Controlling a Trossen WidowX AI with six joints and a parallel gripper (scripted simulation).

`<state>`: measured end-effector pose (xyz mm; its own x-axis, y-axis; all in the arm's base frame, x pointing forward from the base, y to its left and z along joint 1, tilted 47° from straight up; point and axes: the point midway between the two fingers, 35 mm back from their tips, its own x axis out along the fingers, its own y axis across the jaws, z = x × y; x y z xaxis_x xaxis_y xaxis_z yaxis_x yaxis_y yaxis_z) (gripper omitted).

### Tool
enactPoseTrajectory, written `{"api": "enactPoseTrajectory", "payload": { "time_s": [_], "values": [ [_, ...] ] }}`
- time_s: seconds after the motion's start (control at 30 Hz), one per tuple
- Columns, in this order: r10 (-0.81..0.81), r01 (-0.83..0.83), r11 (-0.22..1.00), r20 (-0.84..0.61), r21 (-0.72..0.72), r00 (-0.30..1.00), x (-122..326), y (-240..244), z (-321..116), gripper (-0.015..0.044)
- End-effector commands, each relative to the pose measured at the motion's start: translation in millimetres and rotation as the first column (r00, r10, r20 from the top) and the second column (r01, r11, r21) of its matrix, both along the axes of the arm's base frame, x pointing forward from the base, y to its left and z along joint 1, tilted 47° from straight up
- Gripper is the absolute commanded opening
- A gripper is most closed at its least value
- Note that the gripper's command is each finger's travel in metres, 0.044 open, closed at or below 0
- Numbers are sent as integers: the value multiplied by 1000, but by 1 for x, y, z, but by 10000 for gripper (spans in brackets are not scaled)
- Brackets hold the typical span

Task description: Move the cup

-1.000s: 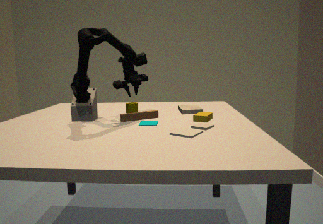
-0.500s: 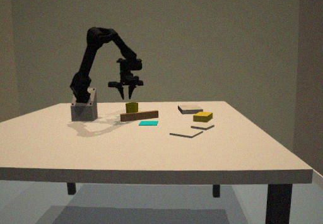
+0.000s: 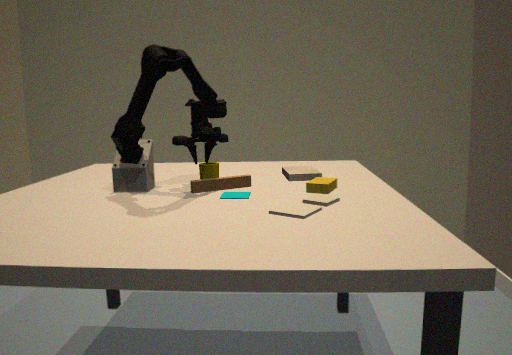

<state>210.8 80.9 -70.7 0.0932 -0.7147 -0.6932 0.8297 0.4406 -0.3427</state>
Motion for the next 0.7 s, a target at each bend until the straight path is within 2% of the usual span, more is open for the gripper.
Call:
{"api": "enactPoseTrajectory", "payload": {
  "time_s": [0.0, 0.67],
  "values": [
    [6, -6, 1000, -3, -7, 1000, 0, -6, -4, 166],
    [5, -5, 1000, -2, -11, 1000, 2, -31, -25, 166]
  ]
}}
